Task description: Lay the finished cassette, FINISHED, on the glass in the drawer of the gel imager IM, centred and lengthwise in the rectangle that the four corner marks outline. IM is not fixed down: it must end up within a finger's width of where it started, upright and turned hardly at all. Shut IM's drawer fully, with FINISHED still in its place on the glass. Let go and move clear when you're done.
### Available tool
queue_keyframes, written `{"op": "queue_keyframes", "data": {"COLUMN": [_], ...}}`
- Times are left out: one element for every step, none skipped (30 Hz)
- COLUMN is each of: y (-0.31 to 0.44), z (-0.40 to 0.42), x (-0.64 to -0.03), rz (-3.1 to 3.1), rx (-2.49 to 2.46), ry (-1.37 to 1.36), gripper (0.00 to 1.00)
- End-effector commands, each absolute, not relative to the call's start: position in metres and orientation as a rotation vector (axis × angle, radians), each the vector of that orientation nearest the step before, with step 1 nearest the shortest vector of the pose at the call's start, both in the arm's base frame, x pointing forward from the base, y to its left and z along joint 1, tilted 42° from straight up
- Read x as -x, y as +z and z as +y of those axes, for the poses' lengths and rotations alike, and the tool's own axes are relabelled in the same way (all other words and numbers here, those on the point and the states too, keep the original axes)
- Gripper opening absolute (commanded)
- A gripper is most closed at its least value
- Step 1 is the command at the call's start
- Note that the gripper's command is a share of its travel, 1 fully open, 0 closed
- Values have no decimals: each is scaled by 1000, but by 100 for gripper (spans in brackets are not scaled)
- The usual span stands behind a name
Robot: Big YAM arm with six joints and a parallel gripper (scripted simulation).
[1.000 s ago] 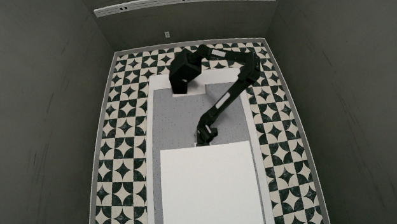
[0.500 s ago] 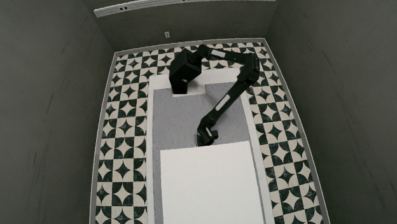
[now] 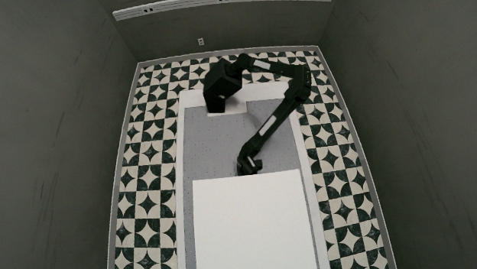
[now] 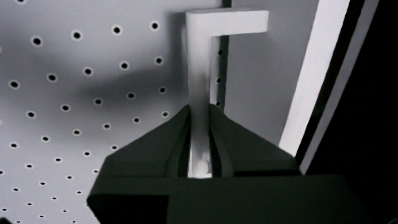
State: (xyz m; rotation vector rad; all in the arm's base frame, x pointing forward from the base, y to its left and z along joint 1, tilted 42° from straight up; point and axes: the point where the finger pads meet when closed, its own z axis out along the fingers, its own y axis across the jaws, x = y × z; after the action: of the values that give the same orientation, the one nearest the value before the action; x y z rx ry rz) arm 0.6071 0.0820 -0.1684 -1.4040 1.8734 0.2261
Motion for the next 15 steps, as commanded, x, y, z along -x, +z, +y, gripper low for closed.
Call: {"op": "queue_keyframes", "data": {"y": [-171,-171,-171,-171,-171,-171,-171,-171,-171,-171,-171,-171,-171,-171,-171], "z": [77,77,77,79,79,79,79,79,79,79,79,79,79,79,79], "x": [-627,-627,-627,-626,-626,-626,-626,-626,-626,-626,-626,-626,-626,-626,-626], "rz": [1867,1867,1867,1865,1865,1865,1865,1865,1865,1865,1865,1865,1865,1865,1865], "rx": [1389,1389,1389,1393,1393,1393,1393,1393,1393,1393,1393,1393,1393,1393,1393], "ry": [197,197,197,198,198,198,198,198,198,198,198,198,198,198,198], "gripper": [7,7,7,7,7,7,7,7,7,7,7,7,7,7,7]}}
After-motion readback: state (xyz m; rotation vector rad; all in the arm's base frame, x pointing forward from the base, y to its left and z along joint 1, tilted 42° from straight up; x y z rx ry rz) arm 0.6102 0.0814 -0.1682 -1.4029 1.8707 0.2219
